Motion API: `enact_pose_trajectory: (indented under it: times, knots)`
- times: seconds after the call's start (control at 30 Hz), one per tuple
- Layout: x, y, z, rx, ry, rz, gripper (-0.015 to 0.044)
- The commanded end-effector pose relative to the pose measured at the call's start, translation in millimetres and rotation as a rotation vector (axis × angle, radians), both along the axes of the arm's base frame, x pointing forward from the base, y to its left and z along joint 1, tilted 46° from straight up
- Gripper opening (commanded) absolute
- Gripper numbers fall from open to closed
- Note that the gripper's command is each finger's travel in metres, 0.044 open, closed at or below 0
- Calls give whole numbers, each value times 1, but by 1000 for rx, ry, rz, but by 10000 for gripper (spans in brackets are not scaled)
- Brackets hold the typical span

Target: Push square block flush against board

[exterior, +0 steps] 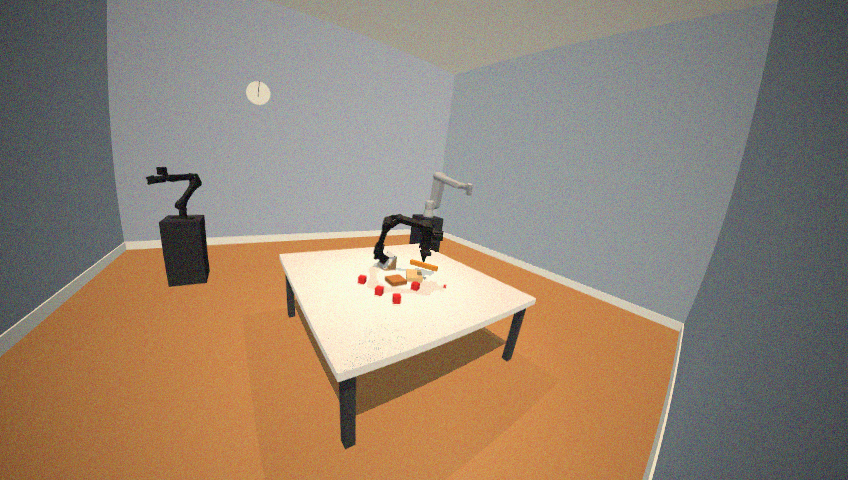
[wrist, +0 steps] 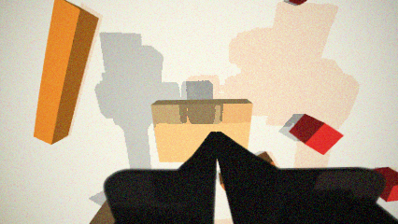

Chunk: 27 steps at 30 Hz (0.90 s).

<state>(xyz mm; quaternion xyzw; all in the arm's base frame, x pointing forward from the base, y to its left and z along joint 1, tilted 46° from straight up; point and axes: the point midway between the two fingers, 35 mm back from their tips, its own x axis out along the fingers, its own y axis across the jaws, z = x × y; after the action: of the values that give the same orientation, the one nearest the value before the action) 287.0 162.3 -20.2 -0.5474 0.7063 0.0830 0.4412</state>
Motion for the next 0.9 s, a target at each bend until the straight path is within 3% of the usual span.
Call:
enact_pose_trajectory:
  times: [0.0,0.37,0.87]
  knots:
    - [-17,-29,12,-3,-6,-1,0]
    - [-79,-112,30,-10,5,2,0]
    - [-81,-153,-8,-14,5,2,0]
